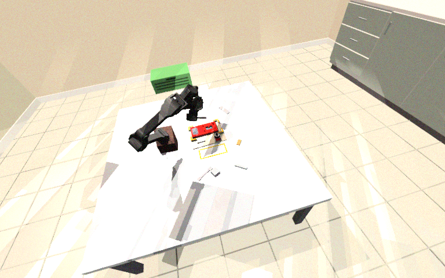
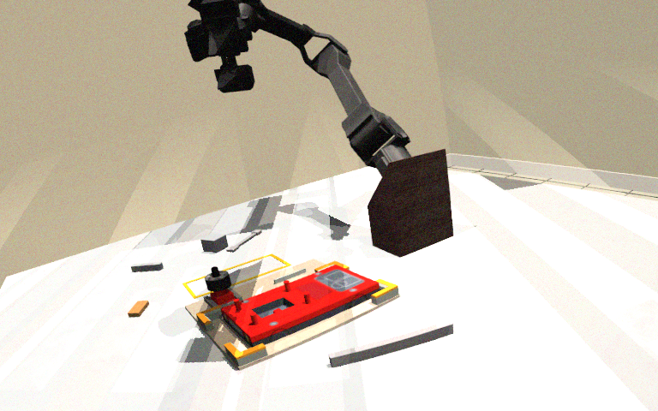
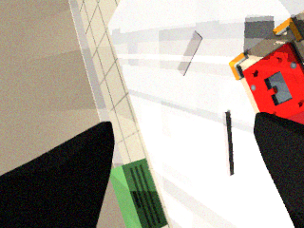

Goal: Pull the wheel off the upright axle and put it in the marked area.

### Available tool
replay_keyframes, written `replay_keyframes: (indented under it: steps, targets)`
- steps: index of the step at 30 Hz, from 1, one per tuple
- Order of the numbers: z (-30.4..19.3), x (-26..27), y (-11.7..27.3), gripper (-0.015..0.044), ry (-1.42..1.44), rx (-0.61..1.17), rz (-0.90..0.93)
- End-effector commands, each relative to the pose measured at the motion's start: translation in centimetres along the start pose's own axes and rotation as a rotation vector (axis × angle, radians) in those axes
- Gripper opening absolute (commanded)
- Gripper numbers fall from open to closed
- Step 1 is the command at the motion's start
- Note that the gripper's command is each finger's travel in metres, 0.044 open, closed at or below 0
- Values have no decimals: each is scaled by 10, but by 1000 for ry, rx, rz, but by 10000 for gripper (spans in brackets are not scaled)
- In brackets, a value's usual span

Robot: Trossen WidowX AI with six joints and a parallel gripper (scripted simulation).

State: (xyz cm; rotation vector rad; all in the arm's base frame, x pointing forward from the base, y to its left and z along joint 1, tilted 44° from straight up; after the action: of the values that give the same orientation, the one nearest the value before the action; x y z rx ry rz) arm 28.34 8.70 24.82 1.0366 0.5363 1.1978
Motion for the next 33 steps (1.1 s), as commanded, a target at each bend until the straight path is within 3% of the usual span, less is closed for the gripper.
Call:
replay_keyframes:
  steps: [1, 10, 20, 33]
  targets:
    - [13, -11, -34, 300, -187, 13, -158]
    - [27, -52, -120, 300, -587, -43, -548]
    - [20, -113, -205, 300, -908, -253, -935]
    - [19, -125, -213, 300, -924, -271, -957]
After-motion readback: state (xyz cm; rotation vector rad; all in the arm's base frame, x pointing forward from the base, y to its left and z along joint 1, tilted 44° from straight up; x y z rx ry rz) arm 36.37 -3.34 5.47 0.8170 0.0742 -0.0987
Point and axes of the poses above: the point midway between the two fingers, 35 mm back from their tips, its own y axis back along the fingers, its own x axis across the jaws, z = x × y, the point moved 3 cm from there along y, back along the fingers, and after that the axes turned 6 degrees about y, right-handed, at the moved point
